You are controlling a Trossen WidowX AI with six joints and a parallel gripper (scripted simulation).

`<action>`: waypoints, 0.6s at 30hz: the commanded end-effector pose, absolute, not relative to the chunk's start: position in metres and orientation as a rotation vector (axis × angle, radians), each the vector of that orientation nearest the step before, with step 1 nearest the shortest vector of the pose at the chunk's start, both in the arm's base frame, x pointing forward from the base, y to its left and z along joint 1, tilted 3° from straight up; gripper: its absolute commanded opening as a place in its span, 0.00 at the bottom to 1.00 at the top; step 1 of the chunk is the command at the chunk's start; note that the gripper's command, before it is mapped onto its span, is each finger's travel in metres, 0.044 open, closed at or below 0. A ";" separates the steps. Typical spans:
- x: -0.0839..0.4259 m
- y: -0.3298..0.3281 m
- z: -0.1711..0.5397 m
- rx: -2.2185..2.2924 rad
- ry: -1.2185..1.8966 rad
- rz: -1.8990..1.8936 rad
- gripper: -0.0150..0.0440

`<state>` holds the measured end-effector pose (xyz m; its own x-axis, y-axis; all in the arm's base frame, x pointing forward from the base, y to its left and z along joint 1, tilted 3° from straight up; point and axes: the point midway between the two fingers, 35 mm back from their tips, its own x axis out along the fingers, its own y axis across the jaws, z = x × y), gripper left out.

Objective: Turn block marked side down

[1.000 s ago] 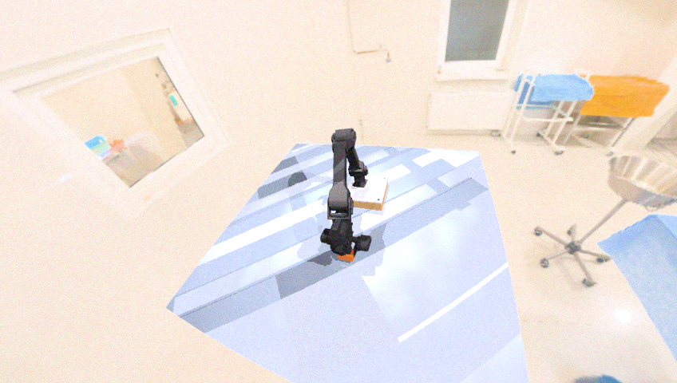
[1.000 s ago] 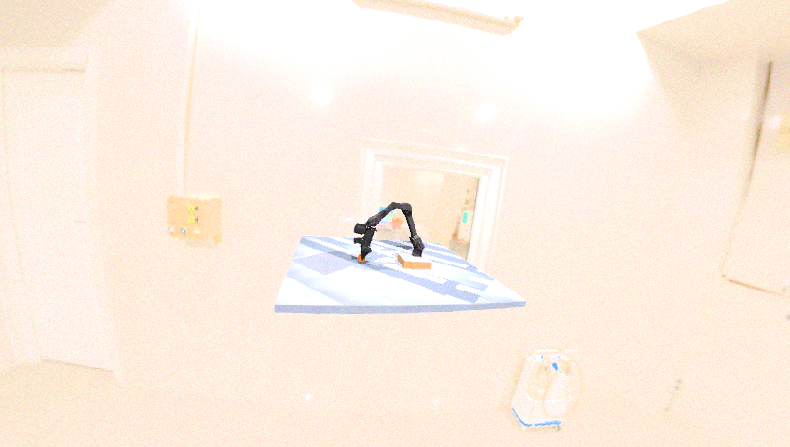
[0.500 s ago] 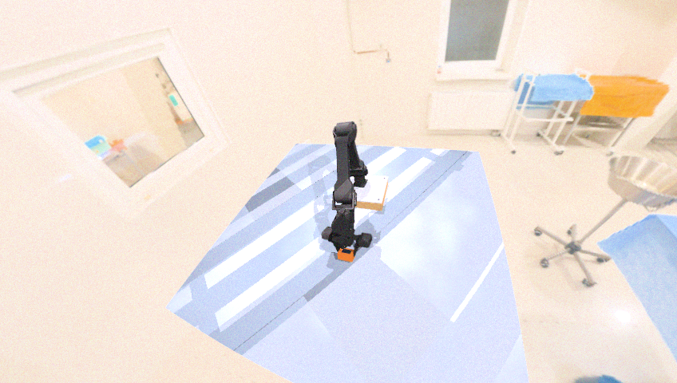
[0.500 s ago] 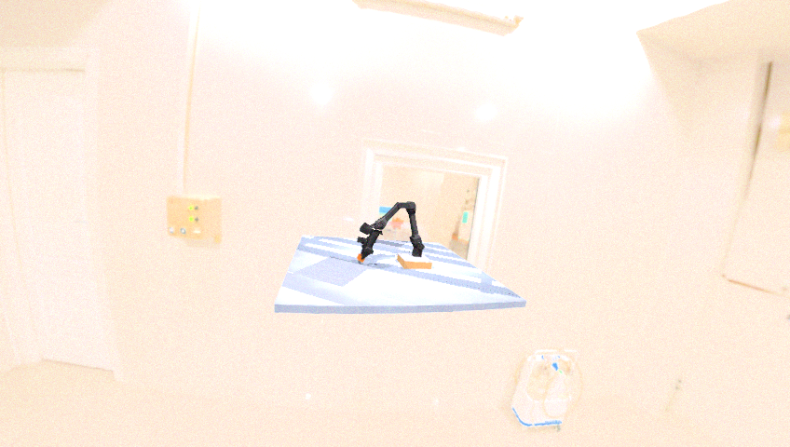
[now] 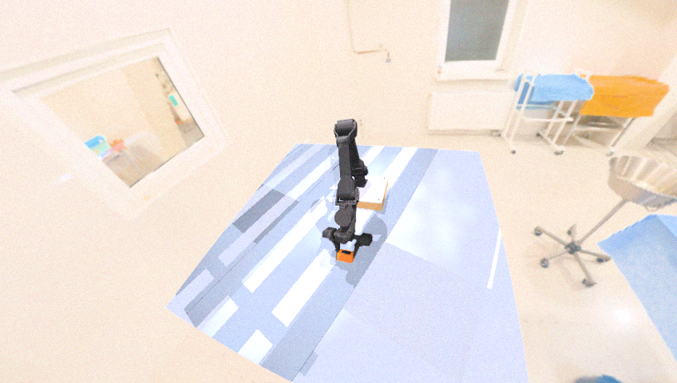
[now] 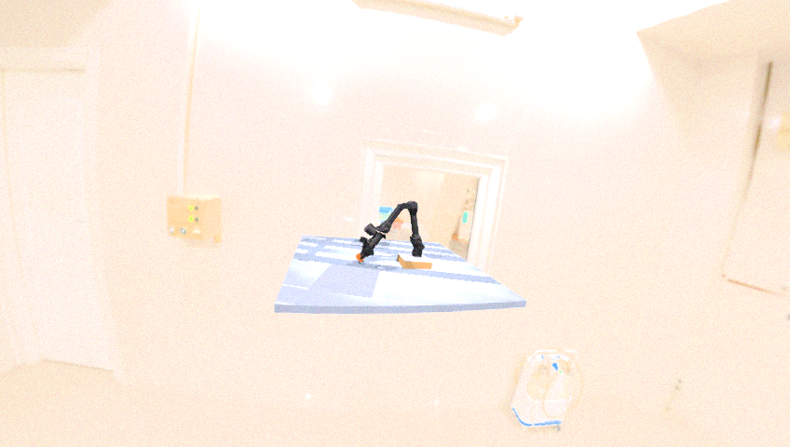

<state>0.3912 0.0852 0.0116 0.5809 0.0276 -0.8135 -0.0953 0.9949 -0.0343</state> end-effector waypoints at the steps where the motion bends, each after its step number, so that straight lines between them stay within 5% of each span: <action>1: 0.393 0.085 0.003 -0.083 0.911 0.073 0.25; 18: 0.397 0.086 -0.018 -0.074 0.655 0.084 0.25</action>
<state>0.4017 0.0876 -0.0108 0.7814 0.0569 -0.6214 -0.1004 0.9943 -0.0352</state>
